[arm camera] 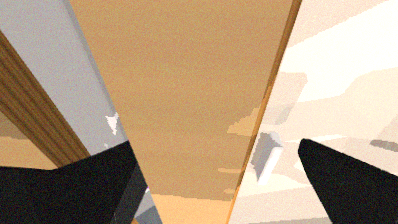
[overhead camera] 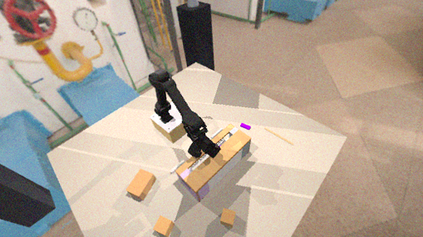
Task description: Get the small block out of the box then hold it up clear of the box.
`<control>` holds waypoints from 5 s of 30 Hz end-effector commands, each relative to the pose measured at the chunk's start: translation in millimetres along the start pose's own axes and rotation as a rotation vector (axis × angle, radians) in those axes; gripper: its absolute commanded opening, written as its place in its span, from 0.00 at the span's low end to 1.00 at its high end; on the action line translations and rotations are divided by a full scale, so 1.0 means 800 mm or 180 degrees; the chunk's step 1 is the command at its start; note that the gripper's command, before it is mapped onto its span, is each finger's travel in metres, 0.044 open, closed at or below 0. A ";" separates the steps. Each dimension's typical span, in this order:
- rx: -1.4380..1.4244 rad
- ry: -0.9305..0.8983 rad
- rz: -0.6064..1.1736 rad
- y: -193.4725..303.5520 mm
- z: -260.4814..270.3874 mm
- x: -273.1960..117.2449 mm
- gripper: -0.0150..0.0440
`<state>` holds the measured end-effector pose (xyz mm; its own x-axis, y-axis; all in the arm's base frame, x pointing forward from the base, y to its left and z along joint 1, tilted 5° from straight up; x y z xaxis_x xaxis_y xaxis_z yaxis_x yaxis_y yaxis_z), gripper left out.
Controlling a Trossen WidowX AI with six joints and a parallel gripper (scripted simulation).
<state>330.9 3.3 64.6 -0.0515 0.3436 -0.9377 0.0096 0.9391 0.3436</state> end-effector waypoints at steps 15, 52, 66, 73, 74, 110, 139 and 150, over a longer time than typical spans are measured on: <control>-0.0006 0.0001 0.0005 0.020 0.000 0.007 0.93; -0.0006 0.0001 0.0009 0.037 0.000 0.013 0.93; -0.0007 0.0001 0.0013 0.057 0.001 0.020 0.93; -0.0007 0.0001 0.0018 0.077 0.001 0.027 0.93; -0.0007 0.0001 0.0018 0.080 0.001 0.028 0.93; -0.0016 -0.0017 0.0024 0.148 0.001 -0.027 0.93; -0.7176 0.0230 -0.1080 0.206 -0.031 -0.026 0.74; -0.9462 0.0984 -0.1393 0.216 -0.048 -0.022 0.74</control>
<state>310.6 150.6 138.4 0.1448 0.1832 -0.9724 -0.8294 -0.5134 -0.2202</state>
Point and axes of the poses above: the point midway between the two fingers, 35 mm back from their tips, its own x axis out along the fingers, its own z axis across the jaws, y = z × x, the point moved 7 cm from there along -x, back along the fingers, and after that the axes turned 1 degree about -x, right-handed, at the moved point
